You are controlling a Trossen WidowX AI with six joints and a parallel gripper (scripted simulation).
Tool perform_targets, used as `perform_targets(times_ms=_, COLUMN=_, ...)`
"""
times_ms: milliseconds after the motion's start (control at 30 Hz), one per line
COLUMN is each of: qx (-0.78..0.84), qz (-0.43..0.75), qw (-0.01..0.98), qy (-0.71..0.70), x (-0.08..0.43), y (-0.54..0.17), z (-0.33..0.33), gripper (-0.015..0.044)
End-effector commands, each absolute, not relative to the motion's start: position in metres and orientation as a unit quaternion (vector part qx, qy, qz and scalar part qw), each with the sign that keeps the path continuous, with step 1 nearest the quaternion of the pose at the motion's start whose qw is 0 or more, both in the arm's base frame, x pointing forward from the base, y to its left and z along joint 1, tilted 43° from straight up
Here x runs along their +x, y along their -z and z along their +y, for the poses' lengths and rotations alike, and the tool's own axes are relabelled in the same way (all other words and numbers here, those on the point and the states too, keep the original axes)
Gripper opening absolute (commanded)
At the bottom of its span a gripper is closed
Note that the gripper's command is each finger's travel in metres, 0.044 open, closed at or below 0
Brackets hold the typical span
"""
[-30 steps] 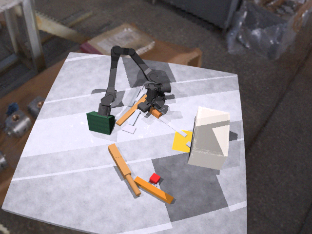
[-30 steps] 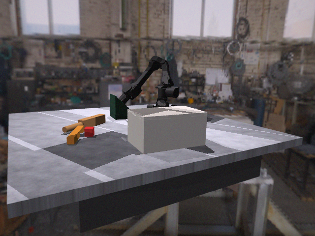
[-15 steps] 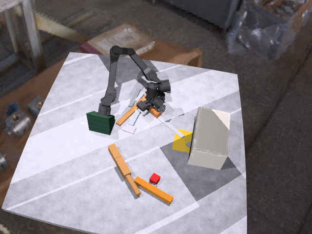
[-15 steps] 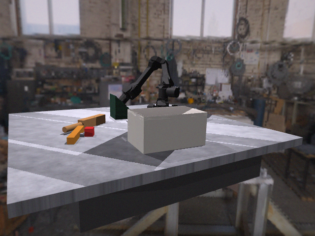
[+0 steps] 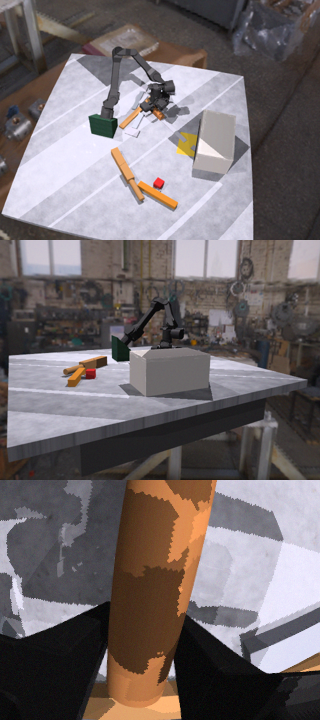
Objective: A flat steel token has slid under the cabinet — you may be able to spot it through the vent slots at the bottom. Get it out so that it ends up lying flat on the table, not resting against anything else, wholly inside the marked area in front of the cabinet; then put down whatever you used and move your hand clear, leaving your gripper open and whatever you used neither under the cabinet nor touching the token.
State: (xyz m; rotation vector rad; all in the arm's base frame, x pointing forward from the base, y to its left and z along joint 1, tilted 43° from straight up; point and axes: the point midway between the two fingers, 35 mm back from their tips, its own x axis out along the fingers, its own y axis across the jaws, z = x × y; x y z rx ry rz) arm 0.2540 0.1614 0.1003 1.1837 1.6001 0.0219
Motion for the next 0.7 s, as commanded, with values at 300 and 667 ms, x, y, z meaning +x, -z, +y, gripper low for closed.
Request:
perform_targets(times_ms=300, qx=0.509, qz=0.672, qw=0.538, qy=-0.003, x=0.256, y=-0.117, z=0.175, gripper=0.0)
perform_targets(times_ms=667, qx=0.511, qz=0.672, qw=0.536, qy=-0.001, x=0.256, y=-0.128, z=0.186, gripper=0.0)
